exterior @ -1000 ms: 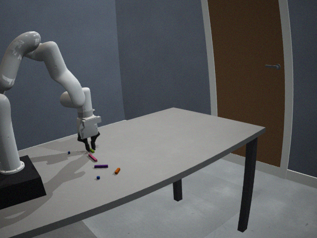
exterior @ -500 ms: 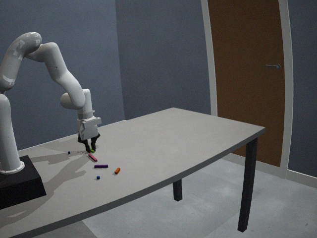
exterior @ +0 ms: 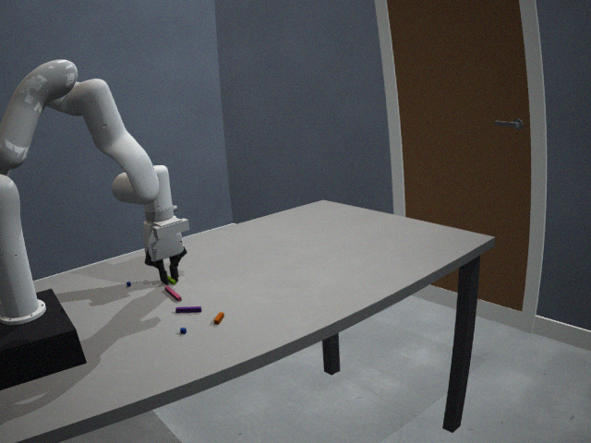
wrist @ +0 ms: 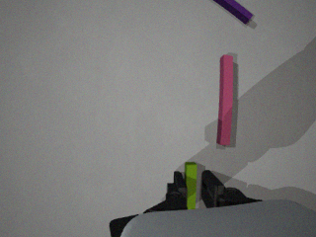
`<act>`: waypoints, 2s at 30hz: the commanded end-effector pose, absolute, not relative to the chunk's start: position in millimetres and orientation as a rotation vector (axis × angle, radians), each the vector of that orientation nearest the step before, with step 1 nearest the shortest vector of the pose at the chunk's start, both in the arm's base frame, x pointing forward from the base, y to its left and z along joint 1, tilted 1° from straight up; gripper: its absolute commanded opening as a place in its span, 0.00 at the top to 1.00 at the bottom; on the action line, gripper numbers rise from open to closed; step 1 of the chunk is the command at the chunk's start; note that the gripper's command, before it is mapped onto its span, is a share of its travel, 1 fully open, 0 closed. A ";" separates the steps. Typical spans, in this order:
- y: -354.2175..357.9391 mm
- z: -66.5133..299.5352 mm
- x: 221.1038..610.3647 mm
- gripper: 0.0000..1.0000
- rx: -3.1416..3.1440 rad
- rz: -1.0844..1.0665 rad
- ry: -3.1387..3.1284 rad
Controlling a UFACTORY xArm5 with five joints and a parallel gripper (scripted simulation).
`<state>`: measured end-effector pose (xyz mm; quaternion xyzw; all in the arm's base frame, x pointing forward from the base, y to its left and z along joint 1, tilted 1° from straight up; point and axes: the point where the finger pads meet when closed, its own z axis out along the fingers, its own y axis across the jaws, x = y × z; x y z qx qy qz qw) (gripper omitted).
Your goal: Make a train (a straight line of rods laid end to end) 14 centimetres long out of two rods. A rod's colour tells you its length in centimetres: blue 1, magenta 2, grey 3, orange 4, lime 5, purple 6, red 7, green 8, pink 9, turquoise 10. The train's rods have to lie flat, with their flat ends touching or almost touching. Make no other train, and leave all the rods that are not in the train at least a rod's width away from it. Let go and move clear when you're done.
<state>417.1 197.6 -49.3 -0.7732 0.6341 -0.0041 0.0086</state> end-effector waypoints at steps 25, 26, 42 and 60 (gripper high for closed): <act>198.2 -48.1 418.4 0.96 -2.413 -0.015 1.979; 198.2 -48.1 418.4 0.96 -2.413 -0.015 1.979; 198.2 -48.1 418.4 0.96 -2.413 -0.015 1.979; 197.9 -22.2 417.9 0.96 -2.413 -0.015 1.979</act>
